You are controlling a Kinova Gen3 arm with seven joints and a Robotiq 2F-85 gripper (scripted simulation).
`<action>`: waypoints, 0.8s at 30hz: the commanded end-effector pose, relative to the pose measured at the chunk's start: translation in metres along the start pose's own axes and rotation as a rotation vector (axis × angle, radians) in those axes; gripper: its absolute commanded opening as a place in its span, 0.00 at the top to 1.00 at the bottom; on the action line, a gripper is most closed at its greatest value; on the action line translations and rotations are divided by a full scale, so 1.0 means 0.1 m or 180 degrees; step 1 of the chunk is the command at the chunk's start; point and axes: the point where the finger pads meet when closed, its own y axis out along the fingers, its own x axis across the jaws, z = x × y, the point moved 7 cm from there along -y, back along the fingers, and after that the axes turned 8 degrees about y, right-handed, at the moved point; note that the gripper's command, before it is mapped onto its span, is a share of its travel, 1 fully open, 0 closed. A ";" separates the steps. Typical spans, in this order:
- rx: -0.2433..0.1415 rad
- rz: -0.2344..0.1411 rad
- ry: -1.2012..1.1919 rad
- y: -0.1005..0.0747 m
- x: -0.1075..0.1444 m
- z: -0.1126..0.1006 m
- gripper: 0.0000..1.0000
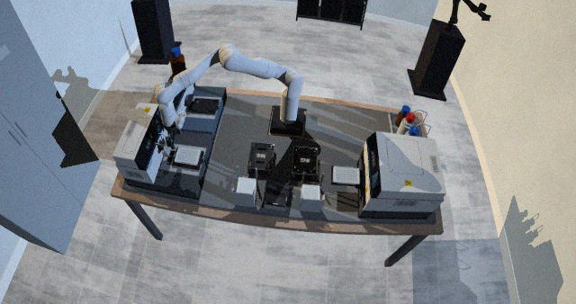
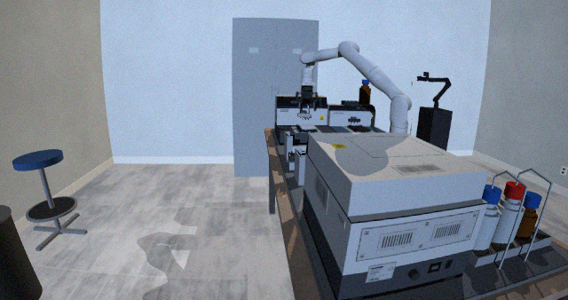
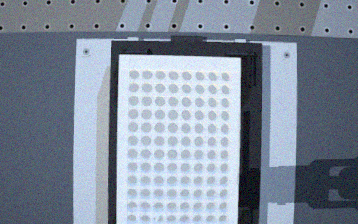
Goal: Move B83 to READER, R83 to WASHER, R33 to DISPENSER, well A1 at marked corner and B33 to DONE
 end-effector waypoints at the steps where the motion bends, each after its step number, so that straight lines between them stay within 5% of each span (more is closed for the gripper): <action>1: -0.0010 -0.0010 0.0000 -0.01 -0.02 0.13 0.00; 8: -0.0010 -0.0010 0.0000 -0.01 -0.05 0.35 0.00; 21: -0.0009 -0.0010 0.0000 -0.01 -0.05 0.35 0.00; 23: -0.0039 0.0200 0.0001 0.02 0.00 0.36 0.00; 24: -0.0041 0.0210 0.0001 0.03 0.00 0.36 0.00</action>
